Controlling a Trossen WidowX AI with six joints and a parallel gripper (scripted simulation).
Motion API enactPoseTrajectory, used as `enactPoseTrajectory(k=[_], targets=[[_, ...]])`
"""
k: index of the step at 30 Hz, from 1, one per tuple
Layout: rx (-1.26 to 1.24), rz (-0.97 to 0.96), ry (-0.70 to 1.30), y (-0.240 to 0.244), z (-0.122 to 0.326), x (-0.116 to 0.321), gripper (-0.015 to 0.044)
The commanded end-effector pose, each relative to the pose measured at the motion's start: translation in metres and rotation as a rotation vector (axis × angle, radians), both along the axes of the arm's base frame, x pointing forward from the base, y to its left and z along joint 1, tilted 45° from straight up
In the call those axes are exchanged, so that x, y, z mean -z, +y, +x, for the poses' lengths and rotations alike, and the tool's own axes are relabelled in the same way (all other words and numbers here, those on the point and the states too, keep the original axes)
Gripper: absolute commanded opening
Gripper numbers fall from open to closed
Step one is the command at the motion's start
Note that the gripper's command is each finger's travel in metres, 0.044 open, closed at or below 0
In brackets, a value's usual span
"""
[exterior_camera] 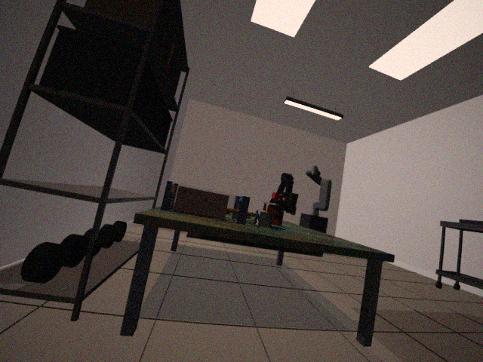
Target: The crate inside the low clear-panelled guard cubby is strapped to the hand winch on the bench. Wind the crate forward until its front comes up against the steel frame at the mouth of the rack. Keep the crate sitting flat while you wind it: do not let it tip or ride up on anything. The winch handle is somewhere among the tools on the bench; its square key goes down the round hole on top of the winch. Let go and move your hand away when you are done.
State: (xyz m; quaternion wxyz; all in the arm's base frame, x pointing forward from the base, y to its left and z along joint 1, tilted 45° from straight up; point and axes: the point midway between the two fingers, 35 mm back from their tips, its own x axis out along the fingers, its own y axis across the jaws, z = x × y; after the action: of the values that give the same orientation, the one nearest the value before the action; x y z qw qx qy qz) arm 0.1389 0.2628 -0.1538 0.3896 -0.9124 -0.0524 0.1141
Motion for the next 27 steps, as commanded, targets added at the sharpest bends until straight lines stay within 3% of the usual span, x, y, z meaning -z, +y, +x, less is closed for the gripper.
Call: enactPoseTrajectory(k=[1,27], targets=[[-0.002,0.004,0.002,0.0008,-0.0013,0.0005,0.0000],[-0.010,0.005,0.010,-0.0046,-0.0088,0.0051,0.0000]])
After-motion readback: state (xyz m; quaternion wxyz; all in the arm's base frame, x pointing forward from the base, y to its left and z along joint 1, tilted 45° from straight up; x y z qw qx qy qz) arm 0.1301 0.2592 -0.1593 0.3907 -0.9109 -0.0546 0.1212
